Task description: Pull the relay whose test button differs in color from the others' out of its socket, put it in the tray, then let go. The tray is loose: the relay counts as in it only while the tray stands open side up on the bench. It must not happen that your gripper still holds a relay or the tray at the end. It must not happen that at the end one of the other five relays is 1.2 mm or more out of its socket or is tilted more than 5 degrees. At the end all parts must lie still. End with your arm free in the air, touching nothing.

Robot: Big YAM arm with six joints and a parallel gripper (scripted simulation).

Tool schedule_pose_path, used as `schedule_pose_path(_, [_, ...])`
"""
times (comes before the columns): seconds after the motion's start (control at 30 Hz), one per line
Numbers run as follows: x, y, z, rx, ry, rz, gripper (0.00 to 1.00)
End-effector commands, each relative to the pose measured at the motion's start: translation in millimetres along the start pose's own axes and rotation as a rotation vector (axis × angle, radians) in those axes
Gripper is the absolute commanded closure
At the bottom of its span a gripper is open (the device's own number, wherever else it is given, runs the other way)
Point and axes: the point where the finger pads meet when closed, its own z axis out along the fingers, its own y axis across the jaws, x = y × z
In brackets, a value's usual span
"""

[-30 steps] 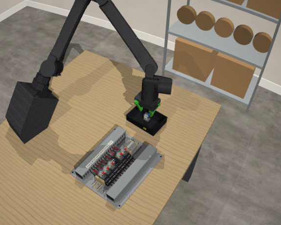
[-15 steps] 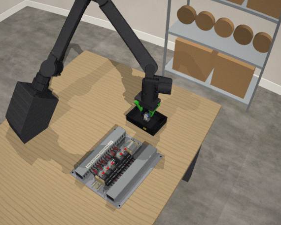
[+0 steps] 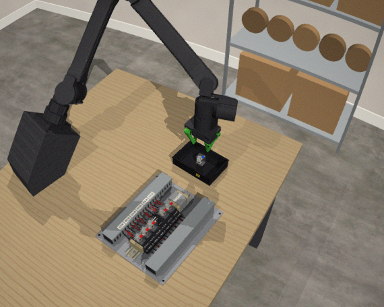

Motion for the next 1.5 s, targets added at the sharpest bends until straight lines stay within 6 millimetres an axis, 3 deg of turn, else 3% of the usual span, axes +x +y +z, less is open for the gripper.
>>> schedule_pose_path(0.0, [-16.0, -17.6, -46.9, 0.063, -0.02, -0.043, 0.41])
schedule_pose_path(0.23, [-16.4, -16.5, -70.9, 0.065, -0.019, -0.046, 0.41])
schedule_pose_path(0.7, [-6.7, -2.8, -46.5, 0.004, -0.004, -0.028, 0.41])
schedule_pose_path(1.47, [-4.6, -4.0, -58.7, 0.03, -0.006, -0.021, 0.41])
